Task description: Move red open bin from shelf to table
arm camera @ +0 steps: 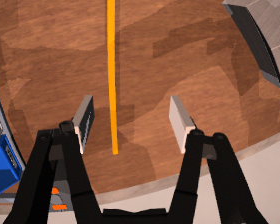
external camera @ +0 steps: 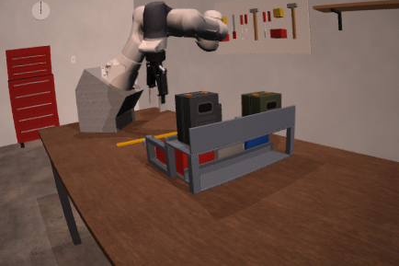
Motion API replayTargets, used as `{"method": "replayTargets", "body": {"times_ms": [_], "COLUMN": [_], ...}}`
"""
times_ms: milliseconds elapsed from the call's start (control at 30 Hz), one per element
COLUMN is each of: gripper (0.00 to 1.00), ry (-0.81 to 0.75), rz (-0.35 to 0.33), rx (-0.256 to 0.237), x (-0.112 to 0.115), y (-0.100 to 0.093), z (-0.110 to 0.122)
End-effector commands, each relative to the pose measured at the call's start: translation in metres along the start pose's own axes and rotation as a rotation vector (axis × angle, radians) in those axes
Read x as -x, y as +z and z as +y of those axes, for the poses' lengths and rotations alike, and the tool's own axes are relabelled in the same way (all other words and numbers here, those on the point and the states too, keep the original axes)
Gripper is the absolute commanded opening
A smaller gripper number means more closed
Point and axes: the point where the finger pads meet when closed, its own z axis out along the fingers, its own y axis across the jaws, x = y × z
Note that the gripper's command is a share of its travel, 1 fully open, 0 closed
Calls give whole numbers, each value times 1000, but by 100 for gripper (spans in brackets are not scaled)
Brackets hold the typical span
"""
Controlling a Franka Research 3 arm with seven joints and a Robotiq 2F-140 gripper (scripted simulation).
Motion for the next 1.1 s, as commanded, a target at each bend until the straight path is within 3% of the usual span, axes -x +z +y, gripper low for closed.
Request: {"method": "replayTargets", "body": {"times_ms": [0, 33, 433, 467, 600, 1000, 1033, 1067], "gripper": [57, 57, 57, 57, 57, 57, 57, 57], "ry": [-3, -4, -4, -1, -4, -4, -1, -2], "rz": [68, 85, 85, 17, 85, 85, 17, 34], "rx": [-179, -223, -223, -45, -223, -223, -45, -89], "x": [0, 0, 0, 0, 0, 0, 0, 0], "y": [0, 0, 0, 0, 0, 0, 0, 0], "z": [0, 0, 0, 0, 0, 0, 0, 0]}}
